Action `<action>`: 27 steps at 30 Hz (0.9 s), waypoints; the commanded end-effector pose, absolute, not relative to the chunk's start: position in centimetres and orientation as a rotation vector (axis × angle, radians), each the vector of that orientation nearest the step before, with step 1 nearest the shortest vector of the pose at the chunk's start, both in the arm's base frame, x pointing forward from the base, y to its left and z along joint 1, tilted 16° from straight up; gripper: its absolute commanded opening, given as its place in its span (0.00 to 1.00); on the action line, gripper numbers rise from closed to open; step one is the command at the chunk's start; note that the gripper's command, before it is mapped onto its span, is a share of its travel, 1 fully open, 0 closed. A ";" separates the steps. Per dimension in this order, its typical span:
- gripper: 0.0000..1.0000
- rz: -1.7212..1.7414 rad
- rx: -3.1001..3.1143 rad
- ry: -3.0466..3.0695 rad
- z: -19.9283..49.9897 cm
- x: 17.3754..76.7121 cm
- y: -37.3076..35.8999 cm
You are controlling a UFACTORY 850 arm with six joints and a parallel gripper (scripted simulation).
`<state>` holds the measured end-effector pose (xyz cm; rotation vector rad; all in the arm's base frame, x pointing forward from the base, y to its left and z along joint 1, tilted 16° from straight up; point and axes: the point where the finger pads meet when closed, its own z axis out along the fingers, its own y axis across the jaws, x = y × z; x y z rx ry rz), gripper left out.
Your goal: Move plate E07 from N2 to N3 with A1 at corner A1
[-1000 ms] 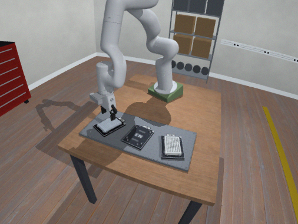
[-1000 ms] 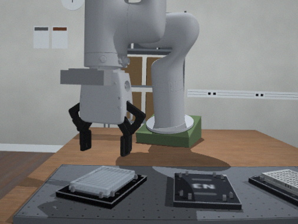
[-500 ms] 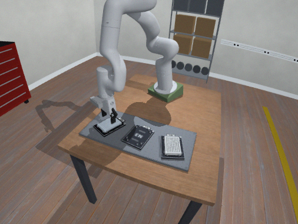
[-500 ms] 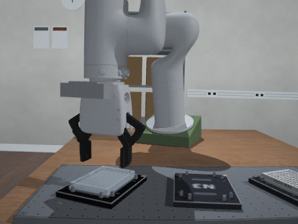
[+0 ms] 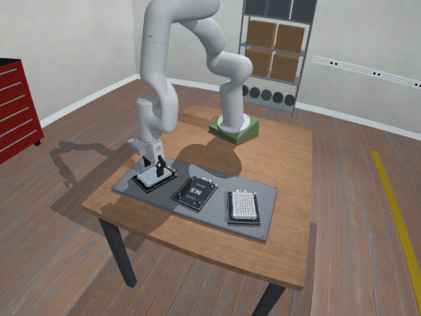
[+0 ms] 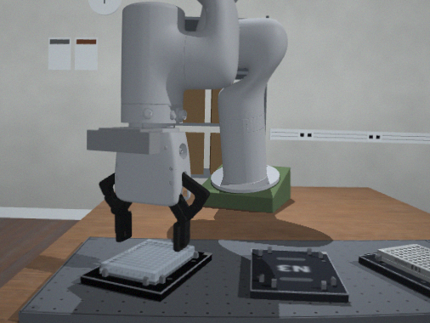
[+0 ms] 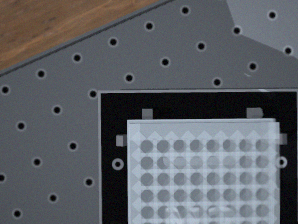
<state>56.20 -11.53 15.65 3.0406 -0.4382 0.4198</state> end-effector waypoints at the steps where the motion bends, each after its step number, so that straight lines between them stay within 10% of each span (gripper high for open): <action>1: 1.00 0.422 3.040 -0.438 15.7 56.3 -11.5; 27: 1.00 0.422 3.040 -0.438 14.5 56.6 -11.6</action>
